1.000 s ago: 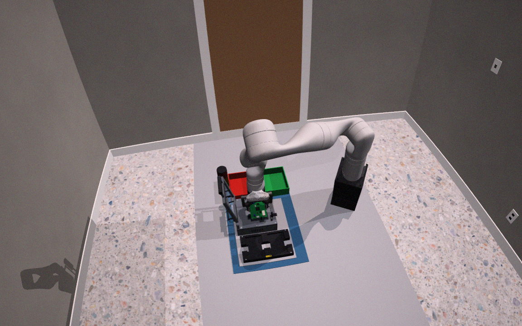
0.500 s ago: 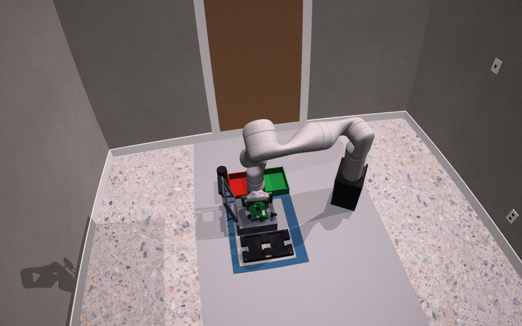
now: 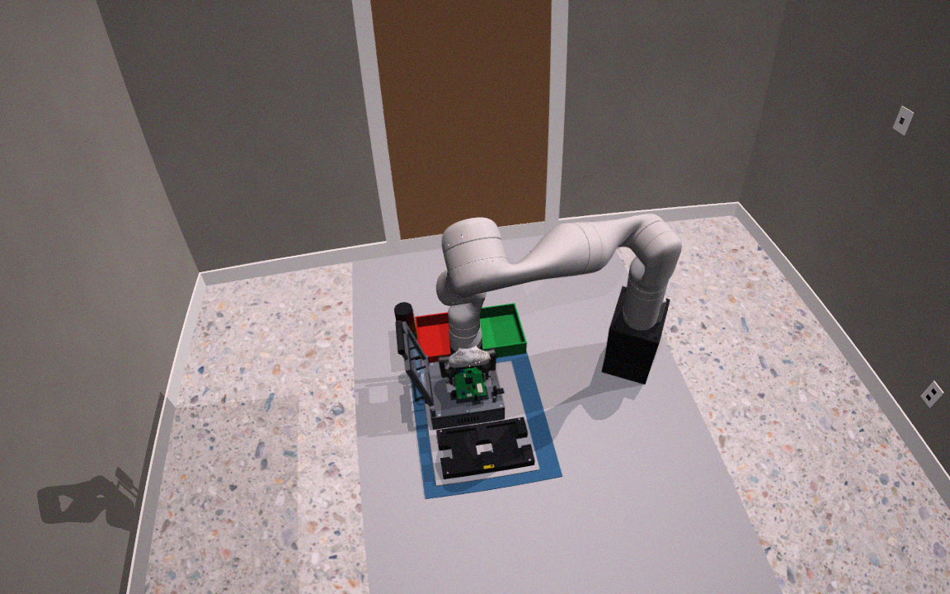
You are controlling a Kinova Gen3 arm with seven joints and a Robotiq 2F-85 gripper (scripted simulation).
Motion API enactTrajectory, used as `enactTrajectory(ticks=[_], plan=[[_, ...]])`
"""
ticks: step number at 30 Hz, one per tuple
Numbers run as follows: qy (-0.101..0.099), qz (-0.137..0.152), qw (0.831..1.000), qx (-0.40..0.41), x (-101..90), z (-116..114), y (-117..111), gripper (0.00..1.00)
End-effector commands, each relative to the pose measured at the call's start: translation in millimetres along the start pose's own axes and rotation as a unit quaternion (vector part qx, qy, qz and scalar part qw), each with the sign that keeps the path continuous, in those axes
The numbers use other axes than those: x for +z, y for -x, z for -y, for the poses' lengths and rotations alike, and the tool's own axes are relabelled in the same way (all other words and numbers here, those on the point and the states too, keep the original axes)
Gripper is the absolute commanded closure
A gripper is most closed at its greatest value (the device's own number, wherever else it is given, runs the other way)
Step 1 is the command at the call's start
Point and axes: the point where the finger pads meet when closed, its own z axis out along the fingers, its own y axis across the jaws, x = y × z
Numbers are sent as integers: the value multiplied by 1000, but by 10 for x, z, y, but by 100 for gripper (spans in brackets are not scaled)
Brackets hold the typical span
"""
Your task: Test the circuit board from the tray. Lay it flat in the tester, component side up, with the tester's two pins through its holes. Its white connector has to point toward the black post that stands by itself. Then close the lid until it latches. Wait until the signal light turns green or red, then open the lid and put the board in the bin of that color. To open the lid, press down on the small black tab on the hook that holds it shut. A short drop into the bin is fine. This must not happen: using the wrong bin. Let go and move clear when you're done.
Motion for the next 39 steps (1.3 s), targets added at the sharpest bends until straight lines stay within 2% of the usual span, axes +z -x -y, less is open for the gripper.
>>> enactTrajectory(ticks=[1,37,38,39], plan=[[2,0,1000,0,-8,-14,1,23],[1,0,1000,0,27,-17,1,23],[1,0,1000,0,27,-17,1,0],[1,0,1000,0,27,-17,1,0]])
